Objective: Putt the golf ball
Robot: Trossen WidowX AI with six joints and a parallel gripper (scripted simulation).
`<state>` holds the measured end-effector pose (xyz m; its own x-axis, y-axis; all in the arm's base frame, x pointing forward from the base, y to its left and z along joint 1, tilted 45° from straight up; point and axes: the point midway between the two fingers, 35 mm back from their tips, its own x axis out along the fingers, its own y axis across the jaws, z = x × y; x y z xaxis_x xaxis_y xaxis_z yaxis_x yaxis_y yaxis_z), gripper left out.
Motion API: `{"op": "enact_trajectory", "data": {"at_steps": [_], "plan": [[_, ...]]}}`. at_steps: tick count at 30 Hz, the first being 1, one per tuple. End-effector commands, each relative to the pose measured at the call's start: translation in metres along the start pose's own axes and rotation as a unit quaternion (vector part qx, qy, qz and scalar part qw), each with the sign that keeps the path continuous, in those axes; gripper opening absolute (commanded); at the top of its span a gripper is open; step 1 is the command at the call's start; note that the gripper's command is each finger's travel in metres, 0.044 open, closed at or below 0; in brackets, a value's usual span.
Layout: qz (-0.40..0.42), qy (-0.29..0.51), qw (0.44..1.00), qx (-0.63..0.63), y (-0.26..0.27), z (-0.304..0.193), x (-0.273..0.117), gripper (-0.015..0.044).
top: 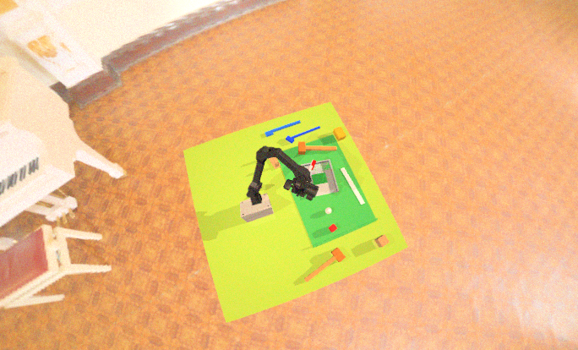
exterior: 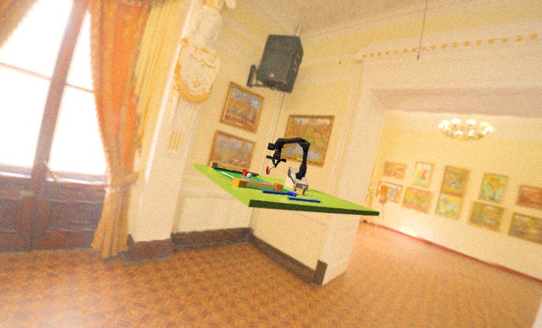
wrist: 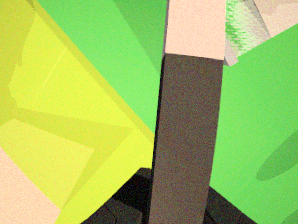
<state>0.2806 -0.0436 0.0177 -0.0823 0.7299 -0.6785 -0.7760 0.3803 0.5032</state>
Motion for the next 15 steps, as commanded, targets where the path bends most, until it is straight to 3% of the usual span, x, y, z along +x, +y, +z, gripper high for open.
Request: {"op": "enact_trajectory", "data": {"at_steps": [1, 15], "plan": [[-0.006, 0.004, 0.998, 0.058, -0.016, -0.018, -0.004, 0.0000], [-0.019, 0.017, 0.962, 0.273, -0.061, -0.098, -0.010, 0.0000]]}}
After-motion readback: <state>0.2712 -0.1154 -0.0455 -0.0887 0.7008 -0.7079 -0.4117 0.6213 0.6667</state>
